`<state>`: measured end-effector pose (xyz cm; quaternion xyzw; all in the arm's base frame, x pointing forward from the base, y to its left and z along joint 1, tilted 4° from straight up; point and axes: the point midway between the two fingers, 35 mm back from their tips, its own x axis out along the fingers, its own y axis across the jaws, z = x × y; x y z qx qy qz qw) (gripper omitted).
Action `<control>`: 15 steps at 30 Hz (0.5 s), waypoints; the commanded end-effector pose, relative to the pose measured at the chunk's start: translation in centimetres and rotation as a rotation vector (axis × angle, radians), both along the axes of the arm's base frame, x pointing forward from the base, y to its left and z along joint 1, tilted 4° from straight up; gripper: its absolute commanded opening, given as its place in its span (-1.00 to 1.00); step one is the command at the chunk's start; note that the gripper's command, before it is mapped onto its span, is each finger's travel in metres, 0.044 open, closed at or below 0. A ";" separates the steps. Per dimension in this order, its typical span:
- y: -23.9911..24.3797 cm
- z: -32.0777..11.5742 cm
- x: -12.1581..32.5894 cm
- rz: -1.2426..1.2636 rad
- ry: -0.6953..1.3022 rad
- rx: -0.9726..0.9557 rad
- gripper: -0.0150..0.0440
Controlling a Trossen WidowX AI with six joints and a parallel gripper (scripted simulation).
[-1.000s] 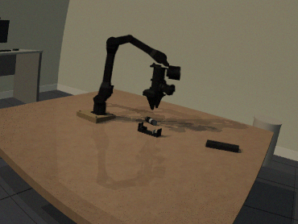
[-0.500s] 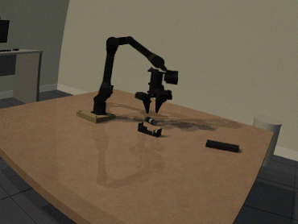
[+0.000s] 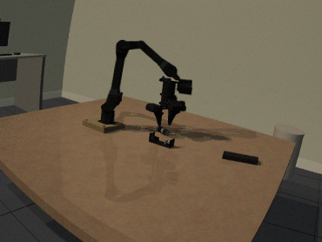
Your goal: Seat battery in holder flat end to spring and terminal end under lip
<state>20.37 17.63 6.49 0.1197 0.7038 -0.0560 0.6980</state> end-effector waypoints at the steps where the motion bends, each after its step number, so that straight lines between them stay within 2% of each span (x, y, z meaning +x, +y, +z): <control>1: 0.0 -0.9 -0.1 -0.005 0.010 -0.003 0.36; 15: 0.2 -3.1 -0.2 -0.005 0.010 -0.003 0.36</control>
